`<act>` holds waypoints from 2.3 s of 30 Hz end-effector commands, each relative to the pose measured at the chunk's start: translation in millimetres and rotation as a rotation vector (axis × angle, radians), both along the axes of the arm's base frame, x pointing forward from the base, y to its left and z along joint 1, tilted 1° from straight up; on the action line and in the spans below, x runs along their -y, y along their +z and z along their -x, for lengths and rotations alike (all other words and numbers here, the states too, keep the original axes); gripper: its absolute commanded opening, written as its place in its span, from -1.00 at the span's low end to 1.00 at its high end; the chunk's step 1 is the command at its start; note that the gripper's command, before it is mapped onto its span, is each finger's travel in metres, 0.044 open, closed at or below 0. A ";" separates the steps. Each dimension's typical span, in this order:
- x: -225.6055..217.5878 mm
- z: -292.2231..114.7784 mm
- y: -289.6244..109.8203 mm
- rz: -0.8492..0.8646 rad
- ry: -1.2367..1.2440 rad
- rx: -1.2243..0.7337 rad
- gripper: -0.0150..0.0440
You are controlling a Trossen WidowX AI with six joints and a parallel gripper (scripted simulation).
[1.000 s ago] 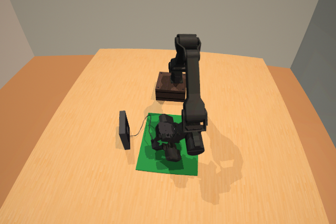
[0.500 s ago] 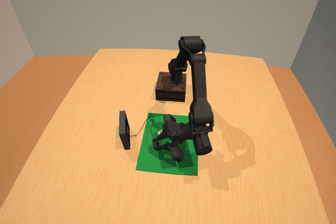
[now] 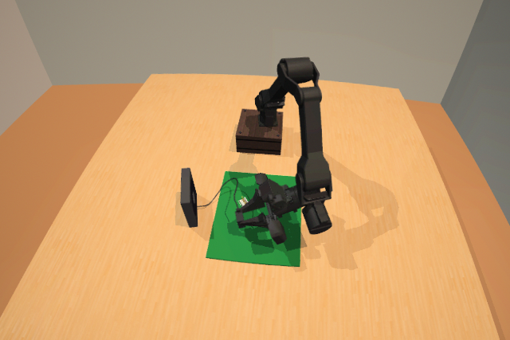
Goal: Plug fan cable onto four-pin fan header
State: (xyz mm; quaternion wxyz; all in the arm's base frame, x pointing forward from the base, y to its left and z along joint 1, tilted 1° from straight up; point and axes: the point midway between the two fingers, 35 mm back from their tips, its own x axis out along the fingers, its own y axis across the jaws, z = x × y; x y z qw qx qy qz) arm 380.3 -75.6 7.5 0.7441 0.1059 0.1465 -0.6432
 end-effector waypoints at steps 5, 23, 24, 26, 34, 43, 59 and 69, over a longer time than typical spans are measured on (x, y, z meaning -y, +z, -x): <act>-8.9 1.5 4.2 0.108 0.036 0.056 -0.49; -12.4 0.9 11.1 0.132 0.049 0.071 -0.49; -12.4 0.9 11.1 0.132 0.049 0.071 -0.49; -12.3 1.0 12.1 0.132 0.049 0.073 -0.49; -12.2 1.2 15.5 0.134 0.048 0.076 -0.49; -11.7 1.2 10.4 0.133 0.048 0.079 -0.49; -11.9 1.1 -2.4 0.133 0.048 0.079 -0.49; -12.1 0.9 -10.5 0.133 0.048 0.079 -0.49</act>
